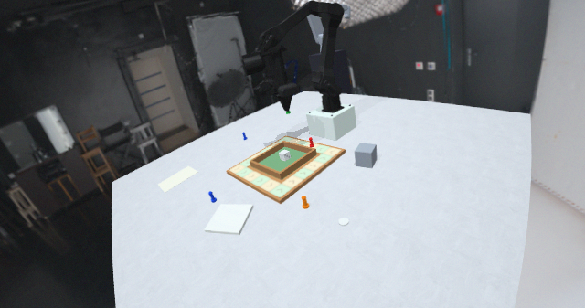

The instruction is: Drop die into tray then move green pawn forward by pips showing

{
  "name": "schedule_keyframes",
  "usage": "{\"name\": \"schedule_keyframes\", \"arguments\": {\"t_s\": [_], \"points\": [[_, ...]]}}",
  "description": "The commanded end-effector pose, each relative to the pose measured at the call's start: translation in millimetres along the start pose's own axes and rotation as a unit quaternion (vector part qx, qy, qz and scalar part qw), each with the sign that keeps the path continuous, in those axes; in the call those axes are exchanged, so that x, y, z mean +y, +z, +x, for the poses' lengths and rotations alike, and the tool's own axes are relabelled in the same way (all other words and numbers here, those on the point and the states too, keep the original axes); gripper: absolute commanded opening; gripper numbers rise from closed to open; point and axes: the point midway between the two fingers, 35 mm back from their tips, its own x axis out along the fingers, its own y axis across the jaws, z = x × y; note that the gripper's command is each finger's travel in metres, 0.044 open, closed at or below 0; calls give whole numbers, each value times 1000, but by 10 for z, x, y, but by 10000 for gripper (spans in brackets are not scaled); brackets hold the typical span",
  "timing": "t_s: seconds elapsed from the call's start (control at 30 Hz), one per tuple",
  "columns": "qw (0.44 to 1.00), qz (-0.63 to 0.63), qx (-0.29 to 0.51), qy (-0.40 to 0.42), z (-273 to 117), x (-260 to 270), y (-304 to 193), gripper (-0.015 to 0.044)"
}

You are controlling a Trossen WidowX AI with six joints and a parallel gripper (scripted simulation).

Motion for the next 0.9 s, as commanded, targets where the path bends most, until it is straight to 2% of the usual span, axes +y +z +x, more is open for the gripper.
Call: {"name": "schedule_keyframes", "arguments": {"t_s": [0.0, 0.87], "points": [[1000, 1, -6, 0, -114, 6, -14, 0], [1000, 4, -15, 7, -70, 121, 1012, 0]]}}
